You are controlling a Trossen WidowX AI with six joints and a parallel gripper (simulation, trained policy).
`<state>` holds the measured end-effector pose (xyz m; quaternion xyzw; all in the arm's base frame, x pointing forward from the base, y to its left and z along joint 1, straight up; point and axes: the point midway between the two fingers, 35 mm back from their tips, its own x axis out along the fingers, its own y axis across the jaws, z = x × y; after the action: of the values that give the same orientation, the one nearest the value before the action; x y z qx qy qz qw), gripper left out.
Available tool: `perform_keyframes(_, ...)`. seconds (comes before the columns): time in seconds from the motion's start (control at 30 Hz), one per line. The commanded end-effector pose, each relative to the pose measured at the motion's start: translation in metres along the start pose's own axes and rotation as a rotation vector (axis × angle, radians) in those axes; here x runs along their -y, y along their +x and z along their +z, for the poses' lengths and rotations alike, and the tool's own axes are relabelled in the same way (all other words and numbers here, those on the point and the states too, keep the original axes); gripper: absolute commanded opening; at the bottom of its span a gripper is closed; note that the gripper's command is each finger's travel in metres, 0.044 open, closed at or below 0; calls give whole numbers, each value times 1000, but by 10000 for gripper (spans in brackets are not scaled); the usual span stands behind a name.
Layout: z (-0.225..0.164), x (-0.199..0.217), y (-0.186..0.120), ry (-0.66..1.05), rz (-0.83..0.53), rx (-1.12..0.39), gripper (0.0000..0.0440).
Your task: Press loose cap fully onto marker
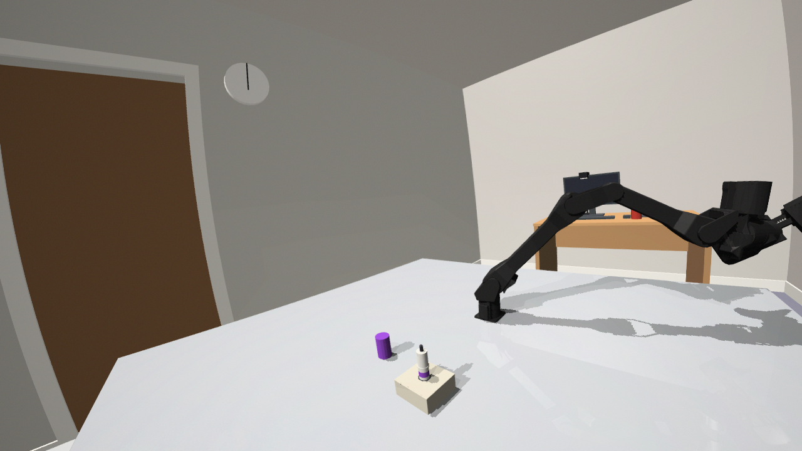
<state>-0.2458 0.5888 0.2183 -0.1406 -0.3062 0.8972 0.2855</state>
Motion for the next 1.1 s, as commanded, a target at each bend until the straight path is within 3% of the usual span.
perform_keyframes(0.0, 6, 16, -10, -11, -6, -13, 332)
perform_keyframes(1.07, -7, 104, -117, -2, -51, -236, 334)
